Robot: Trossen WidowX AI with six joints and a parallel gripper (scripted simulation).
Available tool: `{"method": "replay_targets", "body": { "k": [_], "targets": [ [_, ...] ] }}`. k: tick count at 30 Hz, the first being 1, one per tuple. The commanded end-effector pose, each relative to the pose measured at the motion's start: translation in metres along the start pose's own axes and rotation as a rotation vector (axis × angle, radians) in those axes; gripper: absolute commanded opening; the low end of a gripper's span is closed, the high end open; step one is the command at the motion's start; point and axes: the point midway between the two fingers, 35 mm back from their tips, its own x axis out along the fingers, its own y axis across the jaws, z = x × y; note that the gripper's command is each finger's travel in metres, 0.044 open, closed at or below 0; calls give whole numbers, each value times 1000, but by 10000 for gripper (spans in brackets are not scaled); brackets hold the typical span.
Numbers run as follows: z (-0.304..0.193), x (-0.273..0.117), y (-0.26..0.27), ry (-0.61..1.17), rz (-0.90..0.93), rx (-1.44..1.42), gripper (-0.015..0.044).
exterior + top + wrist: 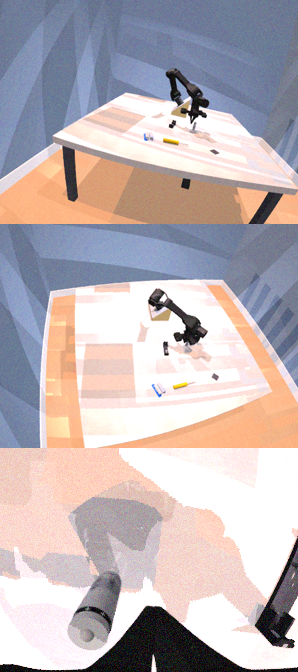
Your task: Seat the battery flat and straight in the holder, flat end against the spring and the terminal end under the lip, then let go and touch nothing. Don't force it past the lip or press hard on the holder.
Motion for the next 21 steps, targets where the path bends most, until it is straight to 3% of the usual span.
{"method": "replay_targets", "body": {
  "k": [1, 21],
  "targets": [
    [0, 2, 7, 4, -1, 1, 0],
    [0, 2, 40, 4, 1, 1, 0]
  ]
}}
